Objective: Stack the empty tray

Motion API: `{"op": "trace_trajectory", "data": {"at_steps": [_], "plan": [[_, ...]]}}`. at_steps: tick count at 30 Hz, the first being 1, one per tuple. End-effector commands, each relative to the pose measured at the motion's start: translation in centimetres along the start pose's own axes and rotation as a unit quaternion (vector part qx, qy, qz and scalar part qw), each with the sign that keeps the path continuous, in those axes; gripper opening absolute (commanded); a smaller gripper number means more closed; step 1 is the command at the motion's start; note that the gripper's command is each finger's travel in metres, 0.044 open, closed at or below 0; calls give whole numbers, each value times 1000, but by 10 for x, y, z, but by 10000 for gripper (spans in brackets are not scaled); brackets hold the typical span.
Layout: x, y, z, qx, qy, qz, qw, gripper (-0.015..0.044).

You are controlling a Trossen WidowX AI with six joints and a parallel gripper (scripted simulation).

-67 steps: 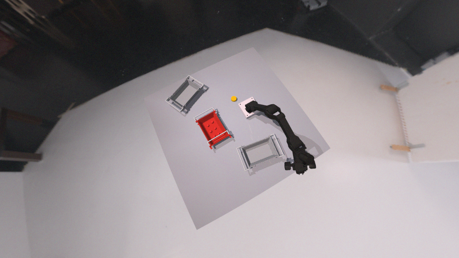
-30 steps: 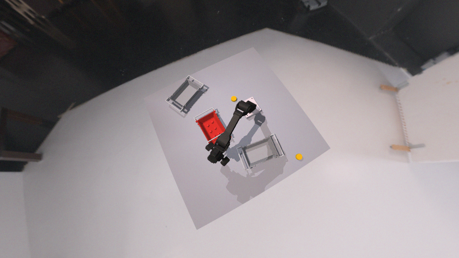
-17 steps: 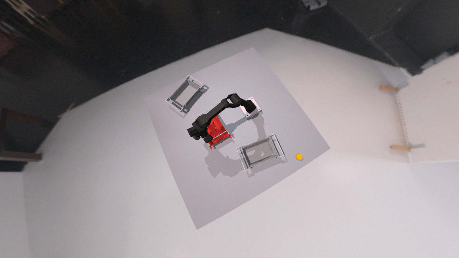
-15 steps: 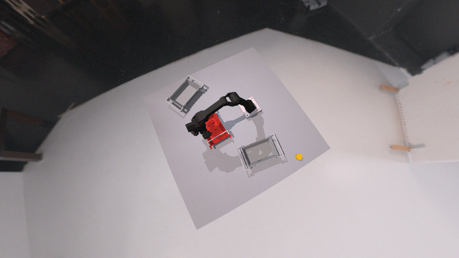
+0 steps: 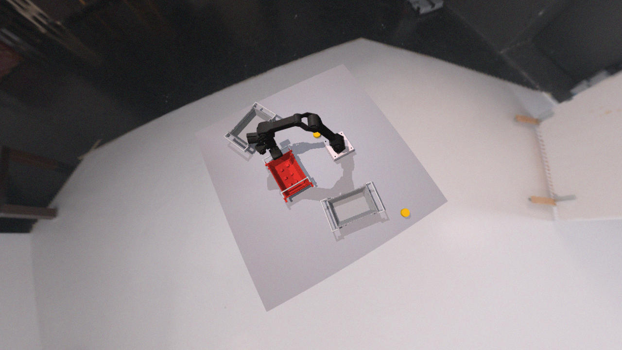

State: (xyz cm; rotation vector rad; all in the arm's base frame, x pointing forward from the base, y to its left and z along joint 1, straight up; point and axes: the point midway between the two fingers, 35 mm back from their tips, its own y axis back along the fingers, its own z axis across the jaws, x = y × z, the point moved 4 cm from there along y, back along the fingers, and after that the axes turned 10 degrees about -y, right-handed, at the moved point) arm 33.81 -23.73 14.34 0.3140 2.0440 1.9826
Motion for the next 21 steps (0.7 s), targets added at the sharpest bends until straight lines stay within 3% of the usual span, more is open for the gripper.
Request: {"op": "trace_trajectory", "data": {"at_steps": [1,16,21], "plan": [[0,-1,1,-5,9,2,1000,85],[1,-56,1,-5,9,2,1000,85],[1,-59,1,-5,9,2,1000,85]]}}
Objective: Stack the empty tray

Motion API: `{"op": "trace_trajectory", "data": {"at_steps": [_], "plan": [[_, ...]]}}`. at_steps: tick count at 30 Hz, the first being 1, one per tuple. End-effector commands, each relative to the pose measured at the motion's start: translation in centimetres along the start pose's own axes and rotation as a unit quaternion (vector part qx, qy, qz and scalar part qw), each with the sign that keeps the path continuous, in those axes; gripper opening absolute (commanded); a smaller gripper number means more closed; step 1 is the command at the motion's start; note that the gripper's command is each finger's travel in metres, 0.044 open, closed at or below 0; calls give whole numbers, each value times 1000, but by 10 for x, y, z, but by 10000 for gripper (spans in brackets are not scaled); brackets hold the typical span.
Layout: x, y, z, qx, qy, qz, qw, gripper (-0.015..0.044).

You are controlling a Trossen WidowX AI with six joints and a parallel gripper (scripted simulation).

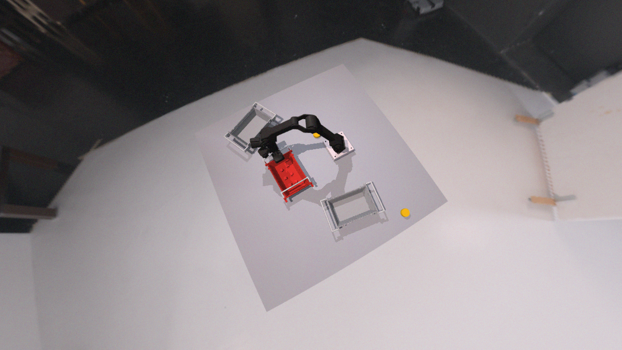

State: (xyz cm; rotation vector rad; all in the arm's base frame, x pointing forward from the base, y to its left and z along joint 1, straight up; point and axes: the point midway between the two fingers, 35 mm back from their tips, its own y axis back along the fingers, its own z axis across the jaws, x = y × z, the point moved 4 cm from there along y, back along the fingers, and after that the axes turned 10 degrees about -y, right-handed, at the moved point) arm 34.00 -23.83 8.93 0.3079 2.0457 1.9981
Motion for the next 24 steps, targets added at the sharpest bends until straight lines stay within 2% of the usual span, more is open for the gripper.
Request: {"op": "trace_trajectory", "data": {"at_steps": [1,13,24], "plan": [[1,-5,1,-2,3,0,1000,85],[5,27,23,-3,3,0,1000,85],[10,27,55,-5,3,0,1000,85]]}}
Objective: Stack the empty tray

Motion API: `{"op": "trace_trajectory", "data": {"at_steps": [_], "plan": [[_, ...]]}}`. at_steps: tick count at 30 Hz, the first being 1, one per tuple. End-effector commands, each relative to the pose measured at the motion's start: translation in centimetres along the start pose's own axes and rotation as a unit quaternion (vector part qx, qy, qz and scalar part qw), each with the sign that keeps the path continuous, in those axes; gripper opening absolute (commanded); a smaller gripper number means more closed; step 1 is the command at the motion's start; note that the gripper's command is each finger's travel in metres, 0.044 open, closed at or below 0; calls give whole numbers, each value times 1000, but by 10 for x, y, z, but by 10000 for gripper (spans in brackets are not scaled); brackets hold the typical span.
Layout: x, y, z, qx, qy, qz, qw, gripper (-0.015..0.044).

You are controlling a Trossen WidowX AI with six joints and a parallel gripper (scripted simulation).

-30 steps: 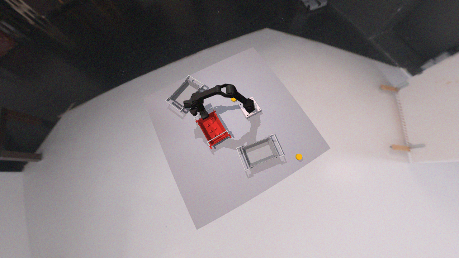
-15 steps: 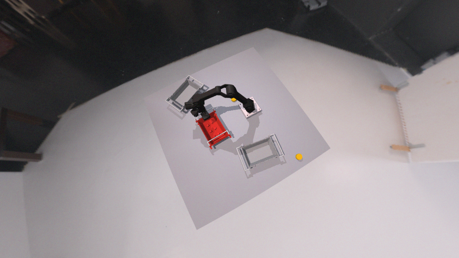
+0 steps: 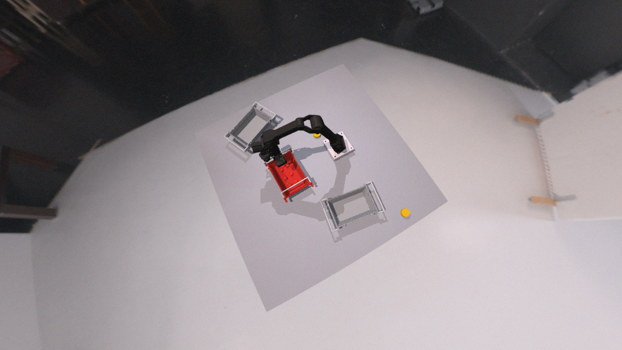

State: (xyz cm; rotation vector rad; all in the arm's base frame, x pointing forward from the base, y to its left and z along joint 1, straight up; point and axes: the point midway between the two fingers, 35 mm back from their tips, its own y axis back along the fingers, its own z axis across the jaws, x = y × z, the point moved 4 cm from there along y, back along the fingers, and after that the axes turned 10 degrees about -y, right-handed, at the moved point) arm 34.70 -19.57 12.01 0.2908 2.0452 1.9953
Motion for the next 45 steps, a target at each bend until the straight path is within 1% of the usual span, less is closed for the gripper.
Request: {"op": "trace_trajectory", "data": {"at_steps": [1,6,9,12,18,20,22,23,43,45], "plan": [[5,-7,16,-5,0,6,1000,85],[8,-22,32,-5,0,6,1000,85],[8,-22,33,-5,0,6,1000,85],[7,-14,32,-5,0,6,1000,85],[5,19,29,-5,0,6,1000,85],[5,23,29,-5,0,6,1000,85],[5,23,29,-5,0,6,1000,85],[5,14,30,-7,1,7,1000,85],[5,14,30,-7,1,7,1000,85],[5,14,30,-7,1,7,1000,32]]}}
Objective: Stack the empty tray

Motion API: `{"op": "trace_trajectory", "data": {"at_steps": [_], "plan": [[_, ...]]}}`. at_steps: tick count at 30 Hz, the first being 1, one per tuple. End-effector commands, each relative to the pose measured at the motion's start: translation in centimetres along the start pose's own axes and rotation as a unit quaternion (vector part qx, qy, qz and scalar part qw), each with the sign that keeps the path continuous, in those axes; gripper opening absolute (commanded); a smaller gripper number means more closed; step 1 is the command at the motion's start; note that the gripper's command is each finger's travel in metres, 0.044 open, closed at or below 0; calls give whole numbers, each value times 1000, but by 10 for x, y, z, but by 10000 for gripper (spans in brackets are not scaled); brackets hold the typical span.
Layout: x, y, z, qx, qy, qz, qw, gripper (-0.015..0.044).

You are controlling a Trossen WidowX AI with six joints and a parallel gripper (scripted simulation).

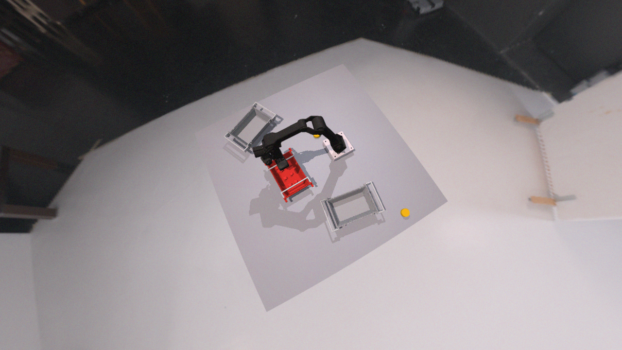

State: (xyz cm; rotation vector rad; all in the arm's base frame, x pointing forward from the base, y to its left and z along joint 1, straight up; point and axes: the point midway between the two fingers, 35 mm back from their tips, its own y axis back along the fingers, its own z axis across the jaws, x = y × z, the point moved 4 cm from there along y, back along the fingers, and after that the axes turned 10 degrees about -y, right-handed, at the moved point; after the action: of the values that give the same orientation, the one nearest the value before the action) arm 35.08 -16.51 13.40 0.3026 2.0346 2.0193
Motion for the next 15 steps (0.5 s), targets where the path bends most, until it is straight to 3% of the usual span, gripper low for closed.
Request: {"op": "trace_trajectory", "data": {"at_steps": [1,15], "plan": [[0,-1,0,0,0,0,1000,6],[0,0,0,0,0,0,1000,0]]}}
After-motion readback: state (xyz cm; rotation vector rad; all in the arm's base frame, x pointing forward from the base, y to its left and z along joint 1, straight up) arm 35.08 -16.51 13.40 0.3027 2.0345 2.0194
